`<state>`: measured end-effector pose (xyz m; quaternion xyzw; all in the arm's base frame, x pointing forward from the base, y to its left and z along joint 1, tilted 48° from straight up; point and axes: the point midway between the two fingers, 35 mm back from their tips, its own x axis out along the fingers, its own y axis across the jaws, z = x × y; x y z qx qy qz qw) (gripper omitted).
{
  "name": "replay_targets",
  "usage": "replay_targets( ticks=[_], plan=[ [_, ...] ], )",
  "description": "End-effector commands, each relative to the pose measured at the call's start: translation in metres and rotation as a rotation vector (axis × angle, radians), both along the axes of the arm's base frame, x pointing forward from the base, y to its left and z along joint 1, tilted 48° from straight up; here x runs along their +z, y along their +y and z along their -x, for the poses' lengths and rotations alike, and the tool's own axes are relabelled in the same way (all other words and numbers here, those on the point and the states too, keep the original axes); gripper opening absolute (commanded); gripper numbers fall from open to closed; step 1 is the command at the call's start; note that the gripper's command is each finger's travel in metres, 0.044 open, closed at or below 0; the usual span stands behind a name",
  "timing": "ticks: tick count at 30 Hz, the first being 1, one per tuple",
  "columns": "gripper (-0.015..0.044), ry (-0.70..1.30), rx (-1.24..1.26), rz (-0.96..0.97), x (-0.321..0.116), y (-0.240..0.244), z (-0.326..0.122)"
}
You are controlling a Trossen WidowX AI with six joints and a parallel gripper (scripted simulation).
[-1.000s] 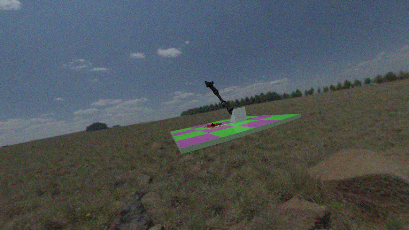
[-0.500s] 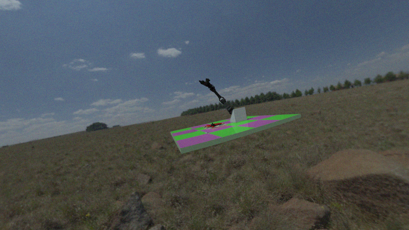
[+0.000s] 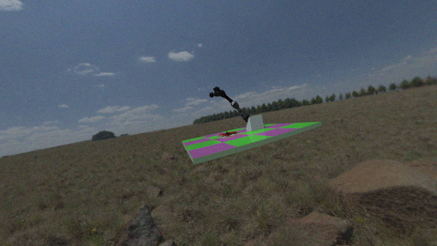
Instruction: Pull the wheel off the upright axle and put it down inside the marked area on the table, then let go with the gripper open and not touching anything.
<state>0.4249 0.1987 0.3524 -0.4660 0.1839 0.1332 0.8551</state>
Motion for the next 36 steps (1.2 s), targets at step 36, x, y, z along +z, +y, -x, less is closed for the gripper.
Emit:
replay_targets(
  ticks=[36],
  plan=[
    [0.0300, 0.558, -1.406, 0.115, -0.346, -0.190, 0.058]
  ],
)
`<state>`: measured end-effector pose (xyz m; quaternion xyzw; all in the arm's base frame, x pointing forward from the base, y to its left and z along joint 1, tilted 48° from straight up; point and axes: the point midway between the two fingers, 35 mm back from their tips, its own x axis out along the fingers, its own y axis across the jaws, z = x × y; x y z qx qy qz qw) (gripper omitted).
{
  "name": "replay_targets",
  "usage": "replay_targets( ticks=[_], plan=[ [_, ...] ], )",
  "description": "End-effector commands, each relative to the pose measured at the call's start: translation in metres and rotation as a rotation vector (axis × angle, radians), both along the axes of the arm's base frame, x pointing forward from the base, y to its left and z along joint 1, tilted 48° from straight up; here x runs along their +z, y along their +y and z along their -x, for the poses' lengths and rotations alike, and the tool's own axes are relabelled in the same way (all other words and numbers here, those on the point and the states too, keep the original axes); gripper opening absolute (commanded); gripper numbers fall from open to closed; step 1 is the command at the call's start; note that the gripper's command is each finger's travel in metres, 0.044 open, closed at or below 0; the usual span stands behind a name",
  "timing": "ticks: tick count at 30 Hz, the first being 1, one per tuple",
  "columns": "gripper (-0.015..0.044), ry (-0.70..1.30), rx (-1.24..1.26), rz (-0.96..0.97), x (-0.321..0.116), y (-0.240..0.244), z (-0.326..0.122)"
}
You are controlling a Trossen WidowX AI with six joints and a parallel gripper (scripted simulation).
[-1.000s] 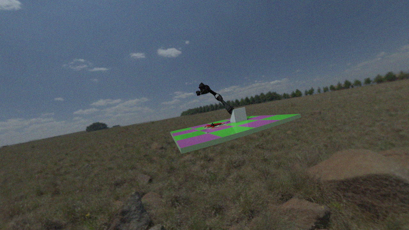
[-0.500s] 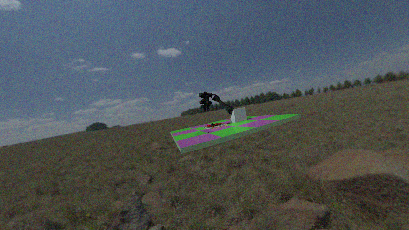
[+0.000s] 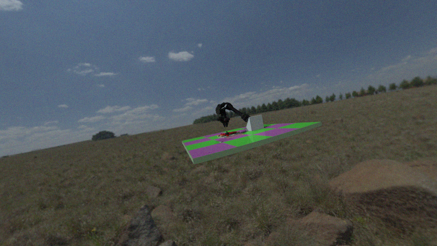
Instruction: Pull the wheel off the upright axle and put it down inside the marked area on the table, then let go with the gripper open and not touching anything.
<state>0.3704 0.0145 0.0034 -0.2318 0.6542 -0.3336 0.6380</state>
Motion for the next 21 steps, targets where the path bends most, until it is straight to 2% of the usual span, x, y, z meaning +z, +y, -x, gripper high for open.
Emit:
replay_targets(
  ticks=[1, 8, 21],
  plan=[
    [0.0300, 0.001, -0.010, 0.011, 0.006, -0.008, 0.005],
    [0.0300, 0.001, -0.010, 0.011, 0.004, -0.012, 0.005],
    [0.0300, 0.001, -0.010, 0.014, -0.044, -0.064, 0.013]
  ],
)
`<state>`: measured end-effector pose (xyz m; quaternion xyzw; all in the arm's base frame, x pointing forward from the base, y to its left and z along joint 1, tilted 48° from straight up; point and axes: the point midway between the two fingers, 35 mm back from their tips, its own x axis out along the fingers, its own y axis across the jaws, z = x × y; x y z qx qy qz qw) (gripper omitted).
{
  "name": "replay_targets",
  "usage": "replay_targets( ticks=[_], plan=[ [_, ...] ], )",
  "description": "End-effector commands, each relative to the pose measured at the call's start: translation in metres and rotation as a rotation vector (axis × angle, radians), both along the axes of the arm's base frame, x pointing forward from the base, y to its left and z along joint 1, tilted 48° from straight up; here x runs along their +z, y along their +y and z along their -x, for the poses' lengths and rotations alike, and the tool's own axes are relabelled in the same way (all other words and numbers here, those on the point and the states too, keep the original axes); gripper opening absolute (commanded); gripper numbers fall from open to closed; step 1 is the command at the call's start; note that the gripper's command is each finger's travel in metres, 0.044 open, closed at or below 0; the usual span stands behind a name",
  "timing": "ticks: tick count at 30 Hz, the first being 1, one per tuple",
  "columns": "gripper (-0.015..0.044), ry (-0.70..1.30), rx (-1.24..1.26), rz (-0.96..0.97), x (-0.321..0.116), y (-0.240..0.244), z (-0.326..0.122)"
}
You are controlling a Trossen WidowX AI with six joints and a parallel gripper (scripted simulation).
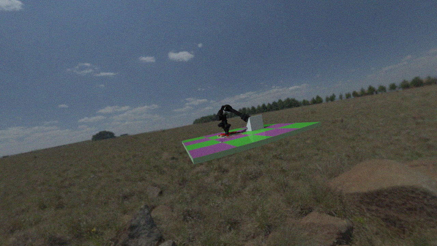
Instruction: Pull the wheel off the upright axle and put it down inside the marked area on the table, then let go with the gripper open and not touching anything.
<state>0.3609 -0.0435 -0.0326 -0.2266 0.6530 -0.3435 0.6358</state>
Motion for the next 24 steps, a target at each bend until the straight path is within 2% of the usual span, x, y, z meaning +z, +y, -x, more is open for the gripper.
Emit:
replay_targets(
  ticks=[1, 3, 7, 15, 20, 24],
  plan=[
    [0.0300, 0.008, 0.010, 0.006, -0.0077, -0.0056, 0.0033],
    [0.0300, 0.008, 0.010, 0.006, -0.0077, -0.0056, 0.0033],
    [0.0195, 0.004, 0.000, 0.001, -0.0049, -0.0042, 0.0021],
    [0.0142, 0.004, 0.000, 0.001, -0.0049, -0.0042, 0.0021],
    [0.0010, 0.004, 0.000, 0.001, -0.0043, -0.0036, 0.0020],
    [0.0000, 0.004, 0.000, 0.001, -0.0035, -0.0026, 0.0018]
  ],
)
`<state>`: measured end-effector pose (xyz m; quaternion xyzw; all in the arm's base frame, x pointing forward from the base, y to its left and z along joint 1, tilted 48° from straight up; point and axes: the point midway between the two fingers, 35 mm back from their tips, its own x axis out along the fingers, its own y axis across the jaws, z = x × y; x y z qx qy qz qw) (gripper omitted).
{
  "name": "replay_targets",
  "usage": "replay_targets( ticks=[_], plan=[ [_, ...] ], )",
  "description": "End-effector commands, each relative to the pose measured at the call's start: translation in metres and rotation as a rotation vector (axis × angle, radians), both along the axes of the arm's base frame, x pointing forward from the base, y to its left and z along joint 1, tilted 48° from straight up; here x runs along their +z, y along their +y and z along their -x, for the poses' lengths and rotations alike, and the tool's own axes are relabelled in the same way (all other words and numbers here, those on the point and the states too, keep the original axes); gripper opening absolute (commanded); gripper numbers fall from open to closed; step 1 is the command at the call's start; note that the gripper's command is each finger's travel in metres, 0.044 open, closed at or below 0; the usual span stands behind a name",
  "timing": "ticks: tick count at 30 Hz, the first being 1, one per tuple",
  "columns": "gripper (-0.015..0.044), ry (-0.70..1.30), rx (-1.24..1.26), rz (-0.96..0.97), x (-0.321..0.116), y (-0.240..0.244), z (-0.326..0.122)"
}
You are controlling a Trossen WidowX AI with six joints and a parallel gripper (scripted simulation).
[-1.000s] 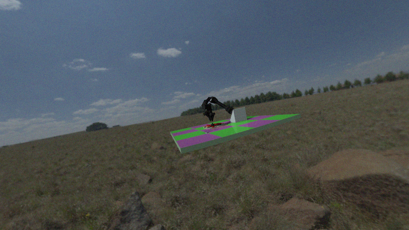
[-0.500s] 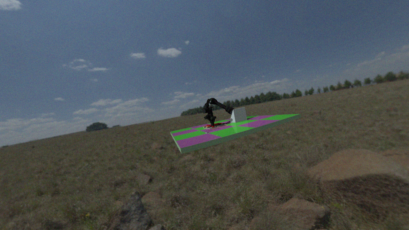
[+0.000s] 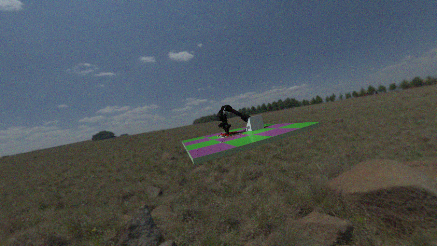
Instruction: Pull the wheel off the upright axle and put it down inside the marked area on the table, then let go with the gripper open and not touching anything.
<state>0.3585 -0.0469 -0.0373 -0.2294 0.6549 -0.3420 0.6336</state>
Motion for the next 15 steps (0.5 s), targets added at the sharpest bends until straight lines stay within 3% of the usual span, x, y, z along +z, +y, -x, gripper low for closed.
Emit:
replay_targets(
  ticks=[1, 15],
  plan=[
    [0.0000, -0.004, -0.003, 0.000, 0.0013, 0.0010, -0.0006],
    [0.0000, -0.003, -0.001, 0.000, 0.0043, 0.0045, -0.0012]
  ],
)
